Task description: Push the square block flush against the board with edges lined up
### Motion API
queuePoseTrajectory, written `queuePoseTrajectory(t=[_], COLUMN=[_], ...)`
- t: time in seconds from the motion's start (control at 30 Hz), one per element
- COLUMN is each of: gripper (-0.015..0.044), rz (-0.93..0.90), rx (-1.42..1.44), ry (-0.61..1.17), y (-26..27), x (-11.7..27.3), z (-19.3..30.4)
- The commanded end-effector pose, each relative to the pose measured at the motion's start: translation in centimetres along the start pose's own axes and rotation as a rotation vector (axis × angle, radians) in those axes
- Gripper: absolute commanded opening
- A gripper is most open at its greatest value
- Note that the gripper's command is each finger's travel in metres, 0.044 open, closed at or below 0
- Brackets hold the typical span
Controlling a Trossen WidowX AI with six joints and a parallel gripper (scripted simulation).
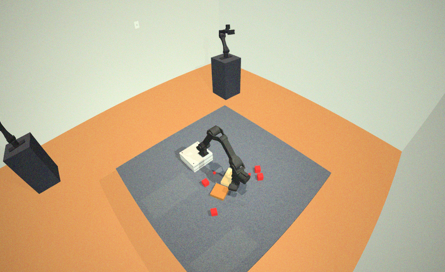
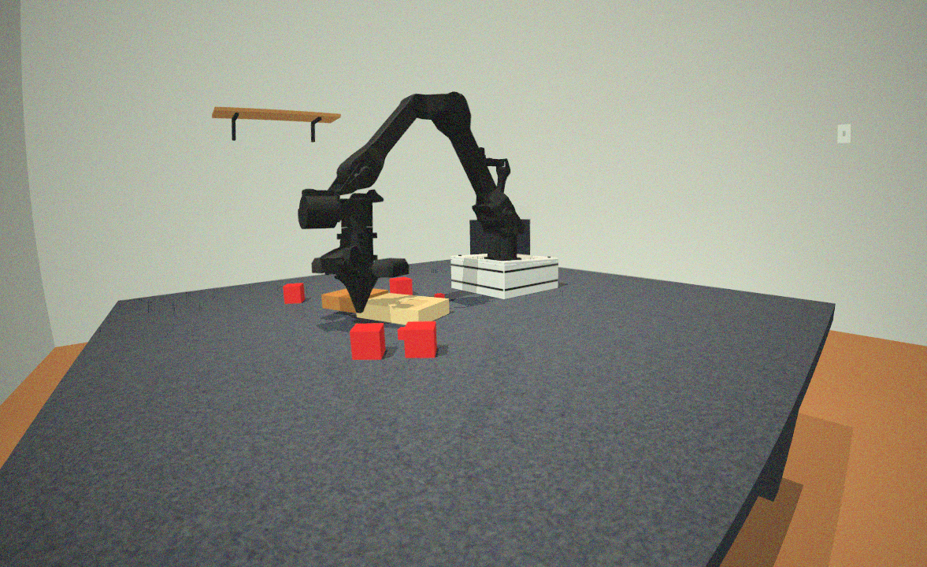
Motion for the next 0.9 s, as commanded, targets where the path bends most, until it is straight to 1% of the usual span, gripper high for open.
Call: queuePoseTrajectory(t=[0.0, 0.87], gripper=[0.0, 0.0], rz=[-0.003, -0.003], rx=[-0.002, -0.002], ry=[0.027, 0.023], y=[0.0, 0.4], x=[-0.6, -0.7], z=[-0.1, -4.3])
Point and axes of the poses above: the point midway between the two fingers, 35 mm back from their tips, its own x axis back along the fingers, its own y axis across the jaws, z = x × y, the point moved 10 cm from there along x, back along the fingers, and after that the axes turned 6 degrees about -x, right-handed, at the moved point
